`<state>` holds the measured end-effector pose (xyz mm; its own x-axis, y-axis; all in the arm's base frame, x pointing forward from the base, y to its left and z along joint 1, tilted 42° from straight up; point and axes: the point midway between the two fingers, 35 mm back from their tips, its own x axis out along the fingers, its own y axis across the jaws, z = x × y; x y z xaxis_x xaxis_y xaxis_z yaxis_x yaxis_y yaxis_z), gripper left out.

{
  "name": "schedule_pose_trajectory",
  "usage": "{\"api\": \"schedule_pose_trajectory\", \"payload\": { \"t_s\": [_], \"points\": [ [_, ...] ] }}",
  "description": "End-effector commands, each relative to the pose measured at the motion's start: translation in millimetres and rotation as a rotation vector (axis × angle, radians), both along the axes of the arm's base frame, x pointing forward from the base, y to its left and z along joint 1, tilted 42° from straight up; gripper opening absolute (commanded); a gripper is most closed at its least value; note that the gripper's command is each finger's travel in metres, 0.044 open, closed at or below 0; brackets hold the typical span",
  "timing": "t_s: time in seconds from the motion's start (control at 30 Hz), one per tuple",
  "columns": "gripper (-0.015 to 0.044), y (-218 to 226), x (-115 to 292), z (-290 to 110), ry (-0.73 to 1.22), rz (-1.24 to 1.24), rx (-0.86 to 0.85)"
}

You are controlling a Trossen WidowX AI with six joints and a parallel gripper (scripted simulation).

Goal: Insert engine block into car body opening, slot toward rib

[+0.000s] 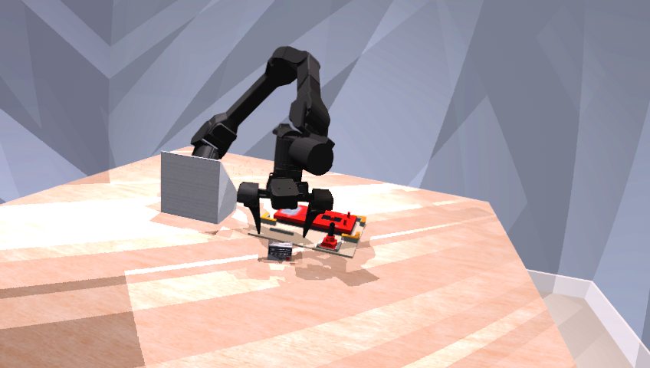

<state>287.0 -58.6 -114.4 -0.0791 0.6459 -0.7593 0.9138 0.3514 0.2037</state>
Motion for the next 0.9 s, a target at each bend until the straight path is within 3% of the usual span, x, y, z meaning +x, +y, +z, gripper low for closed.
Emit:
{"api": "schedule_pose_trajectory", "payload": {
  "t_s": [0.0,0.77,0.87],
  "points": [
    [0.0440,5,-2,-5,0.008,-0.003,0.006],
    [0.0440,29,-5,-30,0.008,-0.002,0.009],
    [0.0361,29,-5,-30,0.008,-0.002,0.009]
  ]
}}
